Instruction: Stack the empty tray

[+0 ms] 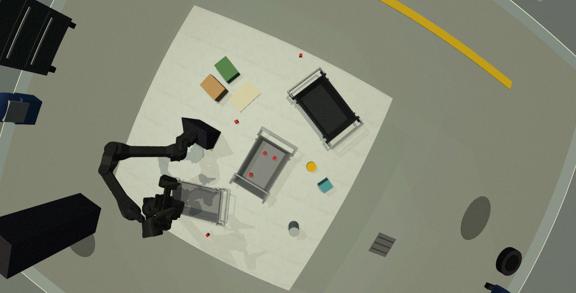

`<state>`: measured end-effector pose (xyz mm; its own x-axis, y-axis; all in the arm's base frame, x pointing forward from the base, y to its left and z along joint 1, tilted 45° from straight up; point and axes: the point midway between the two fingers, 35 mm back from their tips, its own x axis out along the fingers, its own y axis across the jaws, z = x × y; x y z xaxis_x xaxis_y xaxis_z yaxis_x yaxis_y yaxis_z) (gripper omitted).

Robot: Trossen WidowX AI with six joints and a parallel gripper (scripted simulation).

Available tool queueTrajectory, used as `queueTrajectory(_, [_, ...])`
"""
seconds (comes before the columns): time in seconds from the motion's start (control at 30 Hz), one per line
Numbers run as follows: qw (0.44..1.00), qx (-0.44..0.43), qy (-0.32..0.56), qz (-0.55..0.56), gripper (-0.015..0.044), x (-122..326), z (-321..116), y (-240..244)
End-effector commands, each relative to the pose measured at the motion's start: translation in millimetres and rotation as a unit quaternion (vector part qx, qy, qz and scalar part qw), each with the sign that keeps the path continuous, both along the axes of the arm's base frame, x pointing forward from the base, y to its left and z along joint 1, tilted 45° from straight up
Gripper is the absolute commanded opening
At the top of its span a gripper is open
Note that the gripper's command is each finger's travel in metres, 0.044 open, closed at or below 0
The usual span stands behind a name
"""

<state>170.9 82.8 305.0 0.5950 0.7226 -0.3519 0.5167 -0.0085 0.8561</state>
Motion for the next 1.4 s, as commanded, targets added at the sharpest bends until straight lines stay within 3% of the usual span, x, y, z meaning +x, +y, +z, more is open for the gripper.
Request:
queueTrajectory(0.0, [1.0,0.0,0.0,0.0,0.0374,0.0,0.0,0.0])
queueTrajectory(0.37, [1.0,0.0,0.0,0.0,0.0085,0.0,0.0,0.0])
queueTrajectory(1.37, [1.0,0.0,0.0,0.0,0.0081,0.0,0.0,0.0])
